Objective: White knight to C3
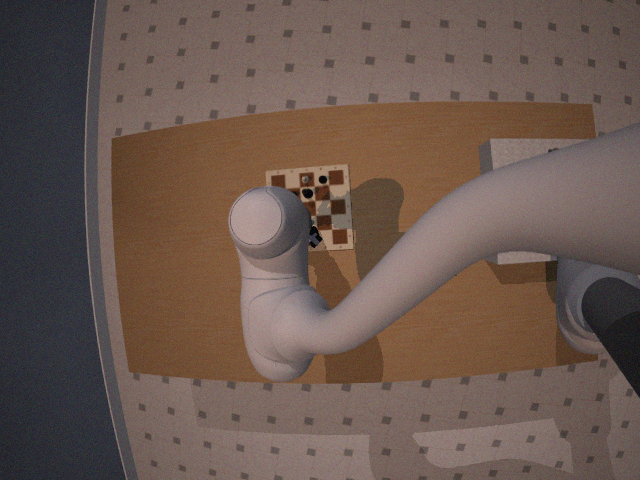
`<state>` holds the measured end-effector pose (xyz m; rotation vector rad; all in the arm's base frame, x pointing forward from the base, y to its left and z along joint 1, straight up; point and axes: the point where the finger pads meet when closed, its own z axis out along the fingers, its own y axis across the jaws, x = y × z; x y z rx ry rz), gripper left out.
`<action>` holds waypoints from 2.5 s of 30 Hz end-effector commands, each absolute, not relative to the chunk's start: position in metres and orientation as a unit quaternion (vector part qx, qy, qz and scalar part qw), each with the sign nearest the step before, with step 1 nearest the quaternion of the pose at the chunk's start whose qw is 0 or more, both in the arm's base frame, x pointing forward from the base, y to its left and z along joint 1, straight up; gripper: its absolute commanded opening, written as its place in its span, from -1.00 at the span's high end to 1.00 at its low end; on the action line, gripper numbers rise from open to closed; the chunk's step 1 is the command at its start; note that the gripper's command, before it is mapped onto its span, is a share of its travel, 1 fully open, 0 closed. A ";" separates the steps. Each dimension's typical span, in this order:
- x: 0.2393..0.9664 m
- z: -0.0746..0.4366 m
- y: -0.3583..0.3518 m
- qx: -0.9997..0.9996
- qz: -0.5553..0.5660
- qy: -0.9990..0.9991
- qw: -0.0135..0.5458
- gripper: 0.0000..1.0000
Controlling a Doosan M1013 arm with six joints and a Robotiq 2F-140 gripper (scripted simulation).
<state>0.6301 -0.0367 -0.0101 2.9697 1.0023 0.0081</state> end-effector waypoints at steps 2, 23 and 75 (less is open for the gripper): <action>0.630 0.020 -0.036 0.947 0.003 0.320 0.003 1.00; 0.630 0.057 -0.038 0.941 0.002 0.339 0.004 1.00; 0.630 -0.020 -0.073 0.736 0.001 0.677 0.004 1.00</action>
